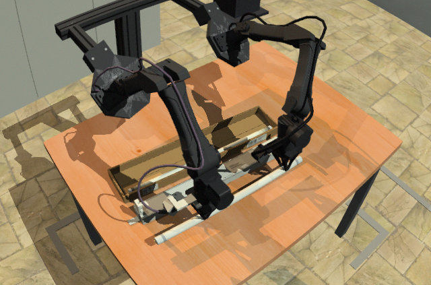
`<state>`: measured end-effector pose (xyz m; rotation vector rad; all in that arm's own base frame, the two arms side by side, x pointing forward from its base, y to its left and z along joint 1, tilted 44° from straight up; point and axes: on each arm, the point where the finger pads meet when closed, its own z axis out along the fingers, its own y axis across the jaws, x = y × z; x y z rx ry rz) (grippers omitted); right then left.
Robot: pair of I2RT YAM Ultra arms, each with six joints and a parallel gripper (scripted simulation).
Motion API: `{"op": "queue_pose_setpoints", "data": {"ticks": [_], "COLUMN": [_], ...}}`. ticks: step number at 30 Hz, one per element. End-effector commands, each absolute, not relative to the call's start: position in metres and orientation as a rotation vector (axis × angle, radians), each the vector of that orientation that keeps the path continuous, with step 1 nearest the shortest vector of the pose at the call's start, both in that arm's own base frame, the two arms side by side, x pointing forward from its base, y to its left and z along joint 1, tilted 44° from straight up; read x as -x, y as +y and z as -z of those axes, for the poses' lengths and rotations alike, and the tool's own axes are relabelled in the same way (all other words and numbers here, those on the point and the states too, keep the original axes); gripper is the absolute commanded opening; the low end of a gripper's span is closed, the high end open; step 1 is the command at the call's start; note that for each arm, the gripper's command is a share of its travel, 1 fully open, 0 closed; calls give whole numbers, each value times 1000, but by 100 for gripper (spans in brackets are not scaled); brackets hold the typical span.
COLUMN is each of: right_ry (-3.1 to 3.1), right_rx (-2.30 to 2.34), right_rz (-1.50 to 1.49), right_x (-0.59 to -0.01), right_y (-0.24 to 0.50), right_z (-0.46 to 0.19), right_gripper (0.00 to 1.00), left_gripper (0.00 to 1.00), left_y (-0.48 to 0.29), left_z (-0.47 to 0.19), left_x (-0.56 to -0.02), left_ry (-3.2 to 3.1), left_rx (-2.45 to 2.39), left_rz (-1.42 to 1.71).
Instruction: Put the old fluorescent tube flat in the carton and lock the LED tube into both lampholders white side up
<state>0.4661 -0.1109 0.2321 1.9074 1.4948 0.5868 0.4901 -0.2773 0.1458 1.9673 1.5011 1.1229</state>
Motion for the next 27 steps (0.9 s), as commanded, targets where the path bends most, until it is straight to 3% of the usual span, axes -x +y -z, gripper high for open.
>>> {"op": "queue_pose_setpoints", "data": {"ticks": [1,27], "right_ry": [1532,1592], "right_rx": [-1944,-2067], "right_rz": [-572,-458], "right_x": [-464,-459], "right_y": [-102,-111], "right_z": [-231,-231], "right_gripper": [11,11], "left_gripper": [11,11], "left_y": [-282,-287], "left_z": [-145,-145], "left_x": [-486,-480], "left_ry": [1528,1637], "left_rx": [-1999,-2104], "left_rz": [-1070,-977]}}
